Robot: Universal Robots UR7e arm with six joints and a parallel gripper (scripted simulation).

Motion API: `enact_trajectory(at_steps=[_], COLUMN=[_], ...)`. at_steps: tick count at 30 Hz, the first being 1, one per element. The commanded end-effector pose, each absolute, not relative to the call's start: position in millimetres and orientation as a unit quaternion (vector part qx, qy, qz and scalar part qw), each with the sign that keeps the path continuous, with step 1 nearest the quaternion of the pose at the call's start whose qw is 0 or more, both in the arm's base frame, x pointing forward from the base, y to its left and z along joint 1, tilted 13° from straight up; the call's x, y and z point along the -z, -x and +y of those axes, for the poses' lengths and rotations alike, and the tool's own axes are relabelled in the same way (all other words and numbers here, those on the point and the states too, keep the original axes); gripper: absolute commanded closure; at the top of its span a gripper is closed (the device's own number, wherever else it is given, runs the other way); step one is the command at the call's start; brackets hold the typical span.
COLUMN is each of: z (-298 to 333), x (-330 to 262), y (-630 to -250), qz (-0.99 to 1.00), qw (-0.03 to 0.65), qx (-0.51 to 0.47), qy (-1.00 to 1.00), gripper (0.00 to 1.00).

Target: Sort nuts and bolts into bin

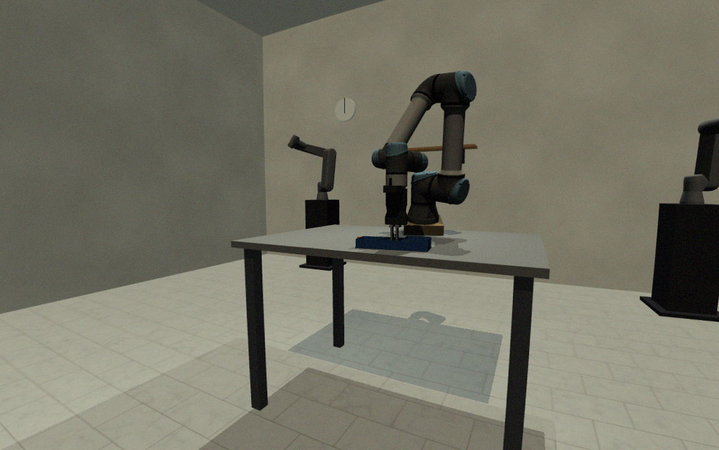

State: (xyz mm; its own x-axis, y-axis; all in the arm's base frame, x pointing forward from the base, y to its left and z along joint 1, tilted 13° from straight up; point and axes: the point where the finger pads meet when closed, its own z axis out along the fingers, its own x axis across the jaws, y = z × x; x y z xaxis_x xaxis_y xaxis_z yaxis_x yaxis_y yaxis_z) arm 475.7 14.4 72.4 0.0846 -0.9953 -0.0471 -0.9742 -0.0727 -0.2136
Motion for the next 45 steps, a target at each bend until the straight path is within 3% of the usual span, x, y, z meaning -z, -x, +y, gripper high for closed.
enact_trajectory(at_steps=[1,45], z=[14.3,13.7], x=[-73.0,-82.1], y=[-476.1,-474.2], qz=[0.674,0.674], qw=[0.095,0.095], qx=[0.056,0.056], qy=[0.73,0.73], gripper=[0.69,0.69])
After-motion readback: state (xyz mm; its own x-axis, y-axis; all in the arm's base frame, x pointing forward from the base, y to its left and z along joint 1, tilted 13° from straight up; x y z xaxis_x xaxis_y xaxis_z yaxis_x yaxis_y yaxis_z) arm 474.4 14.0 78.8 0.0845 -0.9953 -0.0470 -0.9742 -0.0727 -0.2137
